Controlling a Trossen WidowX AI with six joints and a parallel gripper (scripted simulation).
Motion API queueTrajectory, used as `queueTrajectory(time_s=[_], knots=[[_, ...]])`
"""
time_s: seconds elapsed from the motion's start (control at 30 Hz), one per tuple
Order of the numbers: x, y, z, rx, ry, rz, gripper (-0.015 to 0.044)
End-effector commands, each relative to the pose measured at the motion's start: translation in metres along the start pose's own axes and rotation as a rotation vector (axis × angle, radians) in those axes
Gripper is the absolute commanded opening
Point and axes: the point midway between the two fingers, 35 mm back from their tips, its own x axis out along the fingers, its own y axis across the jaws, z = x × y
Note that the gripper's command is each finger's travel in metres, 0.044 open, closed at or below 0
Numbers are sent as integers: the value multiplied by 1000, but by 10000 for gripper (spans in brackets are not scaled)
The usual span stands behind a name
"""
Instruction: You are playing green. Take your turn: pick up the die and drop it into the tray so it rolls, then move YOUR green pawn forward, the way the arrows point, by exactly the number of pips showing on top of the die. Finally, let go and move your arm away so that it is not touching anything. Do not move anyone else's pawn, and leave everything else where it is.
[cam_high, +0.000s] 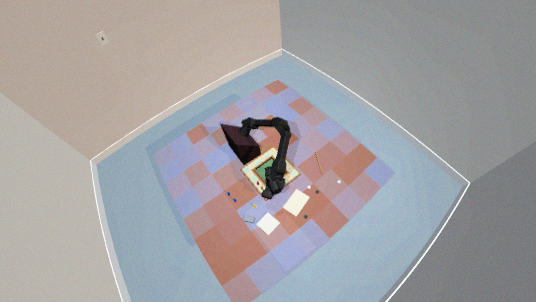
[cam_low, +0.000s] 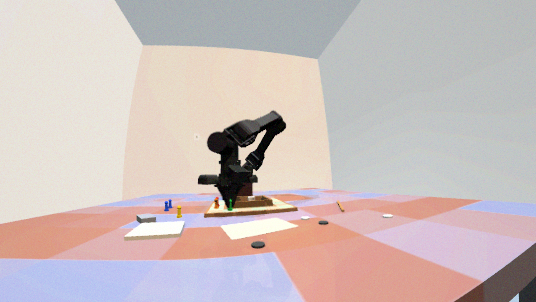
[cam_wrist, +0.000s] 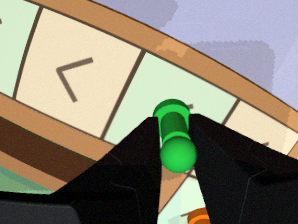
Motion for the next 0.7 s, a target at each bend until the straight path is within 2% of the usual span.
queueTrajectory(time_s=[0.0, 0.17, 0.3, 0.4, 0.53, 0.67], knots=[[-2, 0, 0, 0, -2, -2, 131], [-4, -1, 0, 0, -1, -2, 263], [-48, -1, -1, 12, -1, 4, 368], [-51, -1, -1, 12, -1, 5, 440], [-58, 3, -6, 34, 0, 3, 440], [-92, 35, -39, 159, 5, -6, 440]])
